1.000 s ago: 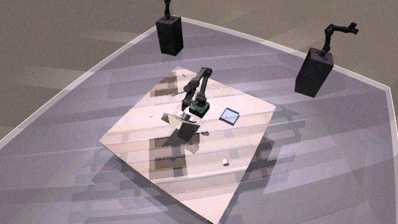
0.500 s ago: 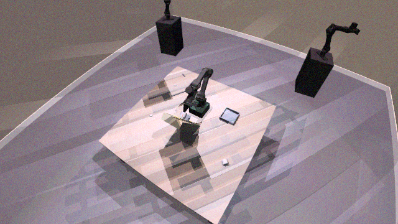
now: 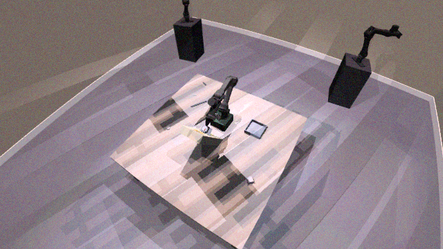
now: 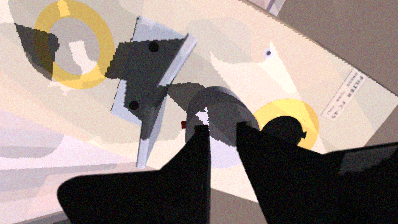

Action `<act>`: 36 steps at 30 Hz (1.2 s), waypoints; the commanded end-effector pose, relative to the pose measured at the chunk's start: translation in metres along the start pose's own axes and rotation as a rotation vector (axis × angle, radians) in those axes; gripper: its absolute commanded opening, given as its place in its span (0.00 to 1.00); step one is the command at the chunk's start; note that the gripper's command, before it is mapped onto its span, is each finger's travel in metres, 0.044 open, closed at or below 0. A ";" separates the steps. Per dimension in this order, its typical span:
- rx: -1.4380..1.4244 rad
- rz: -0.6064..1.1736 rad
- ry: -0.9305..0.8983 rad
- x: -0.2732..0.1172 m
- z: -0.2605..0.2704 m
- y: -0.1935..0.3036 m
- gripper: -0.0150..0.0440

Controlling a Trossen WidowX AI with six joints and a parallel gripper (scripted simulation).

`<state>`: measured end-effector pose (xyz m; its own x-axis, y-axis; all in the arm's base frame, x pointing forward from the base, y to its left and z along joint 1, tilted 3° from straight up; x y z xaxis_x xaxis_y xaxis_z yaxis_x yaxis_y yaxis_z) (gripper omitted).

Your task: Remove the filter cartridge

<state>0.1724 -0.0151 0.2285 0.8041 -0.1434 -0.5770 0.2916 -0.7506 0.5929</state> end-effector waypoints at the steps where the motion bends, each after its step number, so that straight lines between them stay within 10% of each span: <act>1: 0.001 0.004 0.004 -0.001 -0.001 0.001 0.41; 22: 0.008 0.018 0.014 -0.011 -0.053 0.051 0.41; 33: 0.004 0.019 0.018 -0.057 -0.091 0.087 0.90; 36: 0.143 -0.002 -0.003 -0.053 -0.088 0.083 0.77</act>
Point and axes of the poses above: the point midway between the two fingers, 35 mm back from their tips, its own x axis out along the fingers, its own z axis across the jaws, y = z × x, the point moved 9 cm from there along -x, back along the fingers, and after that the axes turned 14 degrees about -x, right-handed, at the moved point
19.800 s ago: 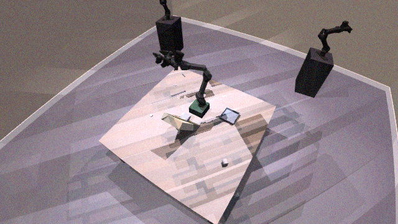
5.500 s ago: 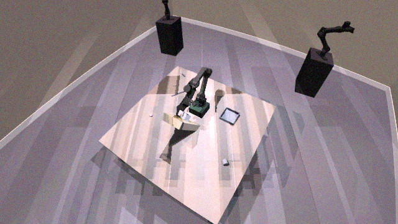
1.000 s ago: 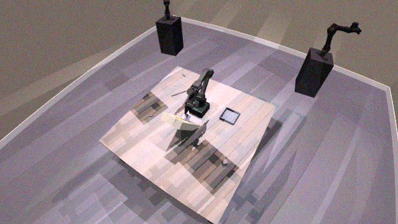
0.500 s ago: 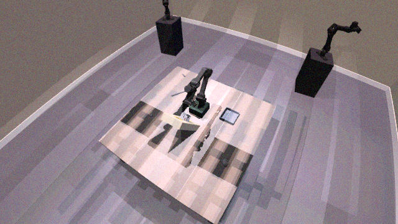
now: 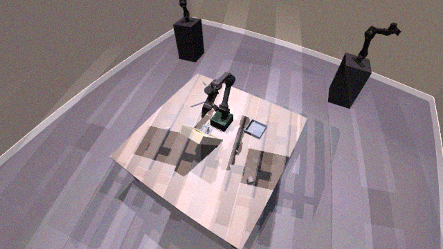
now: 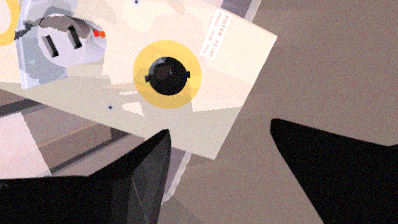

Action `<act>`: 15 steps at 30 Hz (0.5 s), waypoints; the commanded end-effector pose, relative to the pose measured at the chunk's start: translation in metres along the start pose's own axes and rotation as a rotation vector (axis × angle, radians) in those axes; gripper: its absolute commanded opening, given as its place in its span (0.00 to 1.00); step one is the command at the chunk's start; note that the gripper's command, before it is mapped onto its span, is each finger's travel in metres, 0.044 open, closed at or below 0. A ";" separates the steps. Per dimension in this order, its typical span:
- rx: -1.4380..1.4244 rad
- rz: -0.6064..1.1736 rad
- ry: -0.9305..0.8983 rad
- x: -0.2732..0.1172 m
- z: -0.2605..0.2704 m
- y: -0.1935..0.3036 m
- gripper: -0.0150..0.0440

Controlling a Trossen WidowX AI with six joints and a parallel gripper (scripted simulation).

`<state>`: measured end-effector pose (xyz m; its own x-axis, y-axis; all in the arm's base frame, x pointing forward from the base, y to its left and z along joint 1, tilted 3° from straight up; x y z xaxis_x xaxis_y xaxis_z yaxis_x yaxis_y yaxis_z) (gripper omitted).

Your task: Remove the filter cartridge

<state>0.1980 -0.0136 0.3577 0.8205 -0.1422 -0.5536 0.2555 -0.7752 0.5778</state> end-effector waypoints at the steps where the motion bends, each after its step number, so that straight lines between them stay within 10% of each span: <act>1: 0.195 -0.028 -0.043 0.004 0.002 -0.002 0.77; 15: 1.512 0.019 -0.366 0.036 0.038 -0.037 0.77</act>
Point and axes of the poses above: the point midway between the two fingers, 35 mm back from their tips, its own x axis out along the fingers, its own z axis across the jaws, y = z × x, the point moved 9 cm from there along -x, back along the fingers, and after that the axes turned 14 degrees about -x, right-handed, at the moved point
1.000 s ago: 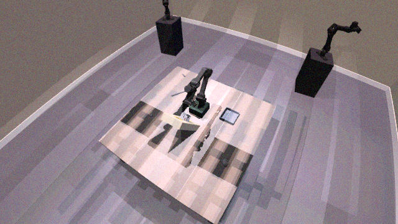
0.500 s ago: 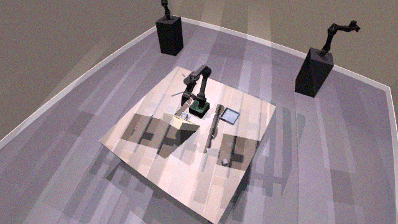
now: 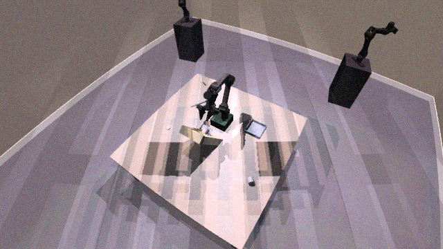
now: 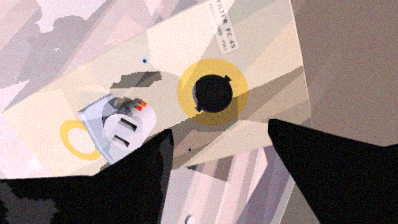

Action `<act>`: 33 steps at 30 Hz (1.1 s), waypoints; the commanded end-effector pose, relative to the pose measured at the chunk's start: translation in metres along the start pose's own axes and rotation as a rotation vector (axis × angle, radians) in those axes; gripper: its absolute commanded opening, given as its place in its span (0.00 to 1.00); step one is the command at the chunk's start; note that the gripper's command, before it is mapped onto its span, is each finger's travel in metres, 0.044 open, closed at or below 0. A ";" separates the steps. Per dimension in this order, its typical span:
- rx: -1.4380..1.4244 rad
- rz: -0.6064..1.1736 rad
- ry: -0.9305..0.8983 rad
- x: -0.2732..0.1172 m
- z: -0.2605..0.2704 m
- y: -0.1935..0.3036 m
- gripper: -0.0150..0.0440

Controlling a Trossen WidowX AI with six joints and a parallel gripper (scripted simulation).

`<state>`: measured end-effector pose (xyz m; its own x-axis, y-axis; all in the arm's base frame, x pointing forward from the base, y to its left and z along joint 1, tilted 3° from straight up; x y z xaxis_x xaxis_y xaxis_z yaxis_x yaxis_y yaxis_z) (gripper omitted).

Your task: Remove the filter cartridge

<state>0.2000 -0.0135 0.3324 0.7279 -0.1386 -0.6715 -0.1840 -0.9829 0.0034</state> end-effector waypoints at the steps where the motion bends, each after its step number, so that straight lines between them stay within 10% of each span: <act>1: 0.821 0.091 -0.187 0.027 0.033 0.000 0.77; 10: 1.258 0.197 -0.241 0.037 0.048 0.000 0.77; 33: 1.265 0.198 -0.240 0.049 0.051 0.000 0.77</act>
Point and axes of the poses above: the point midway between the two fingers, 35 mm back from their tips, its own x axis out along the fingers, its own z axis across the jaws, y = z × x, the point moved 9 cm from there along -x, back along the fingers, and after that the axes turned 14 degrees about -x, right-handed, at the moved point
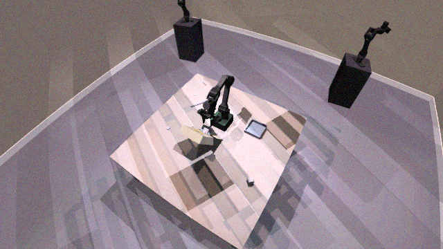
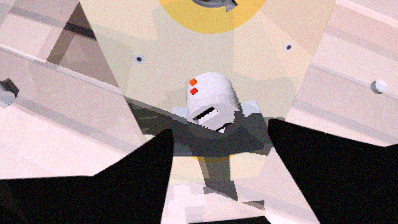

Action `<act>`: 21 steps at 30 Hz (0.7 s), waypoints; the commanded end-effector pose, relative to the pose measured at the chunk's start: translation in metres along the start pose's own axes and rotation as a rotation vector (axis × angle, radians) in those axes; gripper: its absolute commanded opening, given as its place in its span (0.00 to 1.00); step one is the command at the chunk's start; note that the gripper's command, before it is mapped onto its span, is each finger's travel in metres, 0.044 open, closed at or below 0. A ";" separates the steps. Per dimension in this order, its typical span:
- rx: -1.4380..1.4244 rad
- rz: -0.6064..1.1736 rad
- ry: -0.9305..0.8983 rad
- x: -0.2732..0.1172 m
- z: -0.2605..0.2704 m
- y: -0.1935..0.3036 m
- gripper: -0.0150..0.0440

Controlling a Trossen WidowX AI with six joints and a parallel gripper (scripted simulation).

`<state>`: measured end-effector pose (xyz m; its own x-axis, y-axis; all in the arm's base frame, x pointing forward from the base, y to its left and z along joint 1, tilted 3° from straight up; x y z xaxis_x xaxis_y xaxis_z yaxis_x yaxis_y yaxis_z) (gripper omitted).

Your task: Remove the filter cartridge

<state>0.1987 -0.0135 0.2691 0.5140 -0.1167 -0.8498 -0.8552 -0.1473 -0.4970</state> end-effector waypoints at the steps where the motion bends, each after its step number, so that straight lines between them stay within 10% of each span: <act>1: 0.011 0.010 -0.005 0.009 0.001 0.001 0.77; 21: 0.011 0.008 -0.005 0.041 0.001 0.002 0.77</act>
<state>0.2159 -0.0173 0.2401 0.5128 -0.1168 -0.8505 -0.8568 -0.1316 -0.4985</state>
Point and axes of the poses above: the point midway between the two fingers, 35 mm back from their tips, its own x axis out along the fingers, its own z axis across the jaws, y = z × x, the point moved 9 cm from there along -x, back along the fingers, and after that the axes turned 14 degrees about -x, right-handed, at the moved point
